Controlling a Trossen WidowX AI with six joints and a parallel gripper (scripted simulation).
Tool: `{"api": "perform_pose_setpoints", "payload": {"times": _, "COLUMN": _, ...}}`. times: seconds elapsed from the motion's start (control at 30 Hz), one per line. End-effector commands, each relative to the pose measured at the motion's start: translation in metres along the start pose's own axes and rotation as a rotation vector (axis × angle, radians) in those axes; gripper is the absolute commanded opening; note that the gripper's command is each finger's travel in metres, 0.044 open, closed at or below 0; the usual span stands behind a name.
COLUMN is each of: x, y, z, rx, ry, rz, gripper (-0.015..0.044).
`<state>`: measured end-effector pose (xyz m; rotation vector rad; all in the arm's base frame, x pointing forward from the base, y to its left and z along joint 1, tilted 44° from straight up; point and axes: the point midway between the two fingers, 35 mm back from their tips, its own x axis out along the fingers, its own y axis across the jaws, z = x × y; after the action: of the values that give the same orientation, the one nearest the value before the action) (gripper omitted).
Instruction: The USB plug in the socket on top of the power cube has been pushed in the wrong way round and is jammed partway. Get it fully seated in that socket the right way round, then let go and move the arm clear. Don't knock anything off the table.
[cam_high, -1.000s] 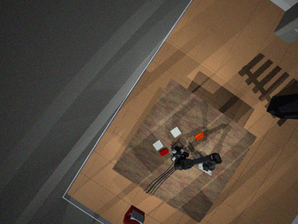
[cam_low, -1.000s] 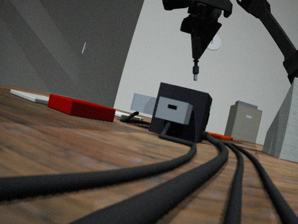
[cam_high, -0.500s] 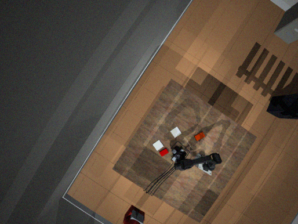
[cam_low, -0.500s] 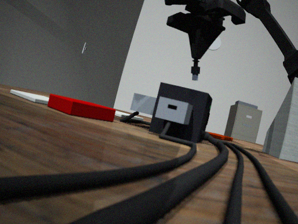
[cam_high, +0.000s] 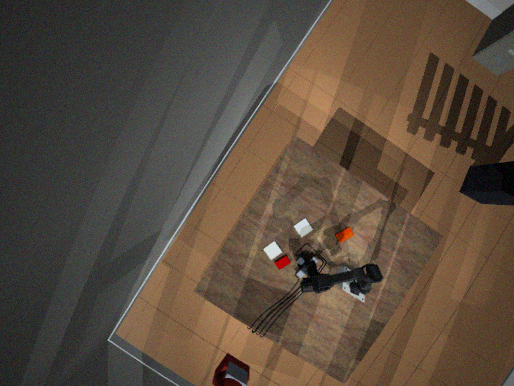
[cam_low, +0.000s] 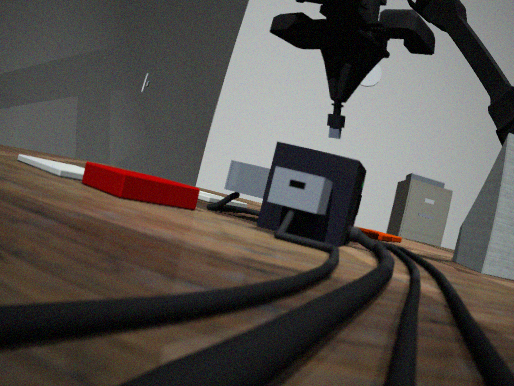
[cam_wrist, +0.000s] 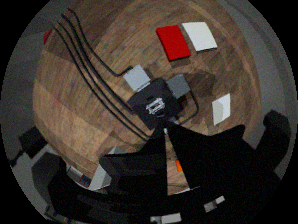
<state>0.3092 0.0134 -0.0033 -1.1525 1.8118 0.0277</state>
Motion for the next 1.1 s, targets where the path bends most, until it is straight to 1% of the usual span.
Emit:
{"api": "perform_pose_setpoints", "payload": {"times": 0.0, "x": 0.0001, "y": 0.0002, "z": 0.0001, "rx": -0.096, "ry": -0.001, "rz": 0.0, "gripper": 0.0}}
{"api": "perform_pose_setpoints", "payload": {"times": 0.37, "x": 0.0001, "y": 0.0002, "z": 0.0001, "rx": -0.366, "ry": -0.001, "rz": 0.0, "gripper": 0.0}}
{"api": "perform_pose_setpoints", "payload": {"times": 1.07, "x": 0.0009, "y": 0.0001, "z": 0.0006, "rx": -0.369, "ry": -0.007, "rz": 0.0, "gripper": 0.0}}
